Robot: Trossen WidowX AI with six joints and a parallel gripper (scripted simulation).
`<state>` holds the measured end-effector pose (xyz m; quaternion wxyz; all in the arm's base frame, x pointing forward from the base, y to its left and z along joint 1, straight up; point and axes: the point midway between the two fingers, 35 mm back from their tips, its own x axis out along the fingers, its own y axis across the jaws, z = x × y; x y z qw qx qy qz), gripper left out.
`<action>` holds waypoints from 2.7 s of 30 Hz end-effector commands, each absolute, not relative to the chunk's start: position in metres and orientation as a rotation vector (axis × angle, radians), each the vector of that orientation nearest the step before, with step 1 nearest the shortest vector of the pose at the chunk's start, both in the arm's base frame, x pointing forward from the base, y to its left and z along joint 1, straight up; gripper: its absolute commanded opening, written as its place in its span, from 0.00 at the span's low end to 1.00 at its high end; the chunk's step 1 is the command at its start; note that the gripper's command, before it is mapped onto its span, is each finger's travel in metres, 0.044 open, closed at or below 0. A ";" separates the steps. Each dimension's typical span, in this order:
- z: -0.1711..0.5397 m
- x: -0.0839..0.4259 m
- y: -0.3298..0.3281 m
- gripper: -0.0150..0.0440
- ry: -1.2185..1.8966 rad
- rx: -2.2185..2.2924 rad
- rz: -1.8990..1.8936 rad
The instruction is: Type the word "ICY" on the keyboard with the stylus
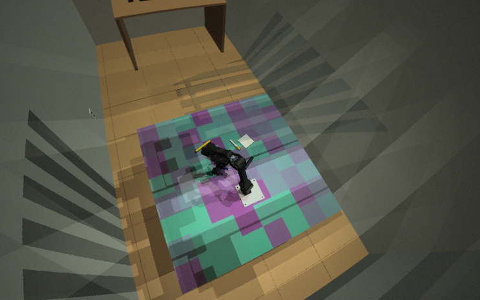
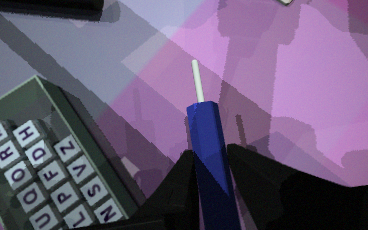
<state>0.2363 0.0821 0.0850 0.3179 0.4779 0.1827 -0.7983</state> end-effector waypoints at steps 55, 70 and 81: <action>0.142 0.305 0.012 0.25 1.599 2.234 -0.580; 0.108 0.306 0.011 0.25 1.599 2.234 -0.580; 0.101 0.306 0.011 0.39 1.599 2.234 -0.580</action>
